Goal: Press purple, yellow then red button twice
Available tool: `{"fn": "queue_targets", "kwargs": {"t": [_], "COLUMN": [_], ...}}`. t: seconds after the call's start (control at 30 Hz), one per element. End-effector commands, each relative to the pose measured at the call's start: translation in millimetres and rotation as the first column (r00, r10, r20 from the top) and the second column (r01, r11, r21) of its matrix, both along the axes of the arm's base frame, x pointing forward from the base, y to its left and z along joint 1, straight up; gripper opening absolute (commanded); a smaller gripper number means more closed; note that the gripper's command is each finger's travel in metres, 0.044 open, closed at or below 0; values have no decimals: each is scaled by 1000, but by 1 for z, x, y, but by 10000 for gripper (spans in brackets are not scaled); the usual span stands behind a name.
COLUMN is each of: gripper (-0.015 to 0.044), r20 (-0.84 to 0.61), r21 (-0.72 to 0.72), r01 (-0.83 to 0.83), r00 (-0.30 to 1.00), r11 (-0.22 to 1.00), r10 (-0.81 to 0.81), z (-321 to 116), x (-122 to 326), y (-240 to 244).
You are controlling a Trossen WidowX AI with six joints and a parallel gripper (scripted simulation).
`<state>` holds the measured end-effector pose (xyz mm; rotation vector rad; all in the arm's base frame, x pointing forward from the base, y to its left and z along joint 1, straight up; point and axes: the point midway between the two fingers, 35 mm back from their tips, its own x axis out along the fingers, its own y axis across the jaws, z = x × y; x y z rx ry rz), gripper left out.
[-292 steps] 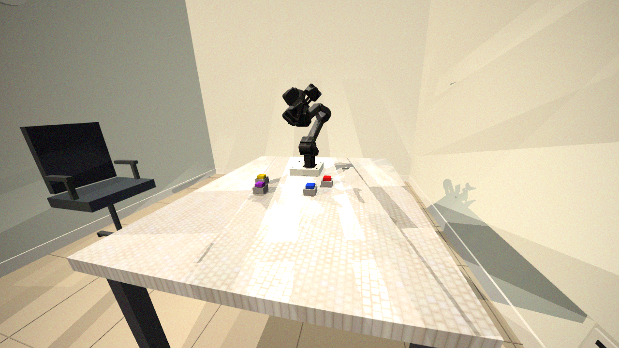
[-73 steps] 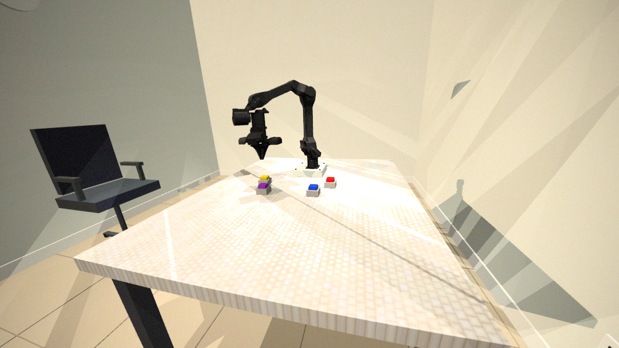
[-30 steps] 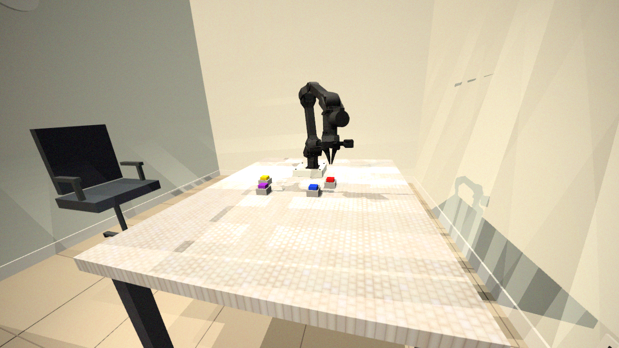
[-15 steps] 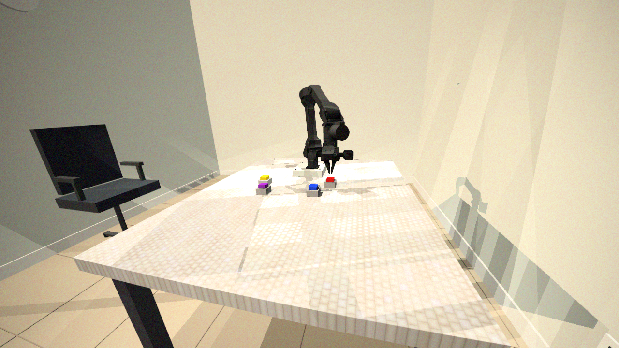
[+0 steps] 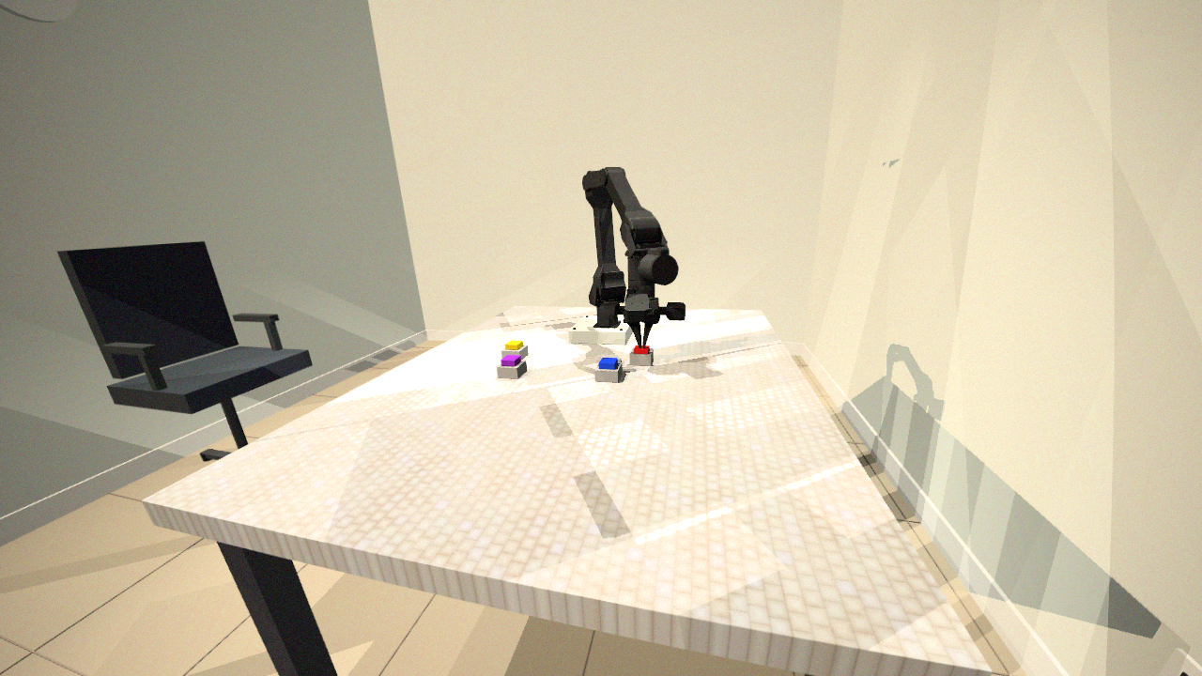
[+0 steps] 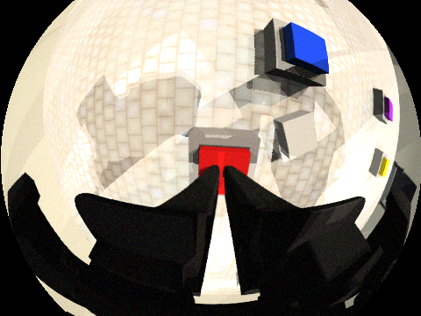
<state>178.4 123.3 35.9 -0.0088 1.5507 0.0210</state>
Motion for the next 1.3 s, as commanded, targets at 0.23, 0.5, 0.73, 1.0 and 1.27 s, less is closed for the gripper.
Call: {"fn": "queue_targets", "kwargs": {"t": [0.23,0.5,0.73,1.0,1.27], "gripper": [20,20,20,20,20], "r20": [-6,-6,-6,-6,-6], "r21": [-4,-4,-4,-4,-4], "r01": [5,5,5,5,5], "r00": [1000,1000,1000,1000,1000], "r11": [1000,1000,1000,1000,1000], "r10": [-5,-5,-5,-5,-5], "z": [-5,-5,30,24,11], "x": [-2,-2,-2,-2,-2], "y": [-1,-1,-1,-1,-1]}}
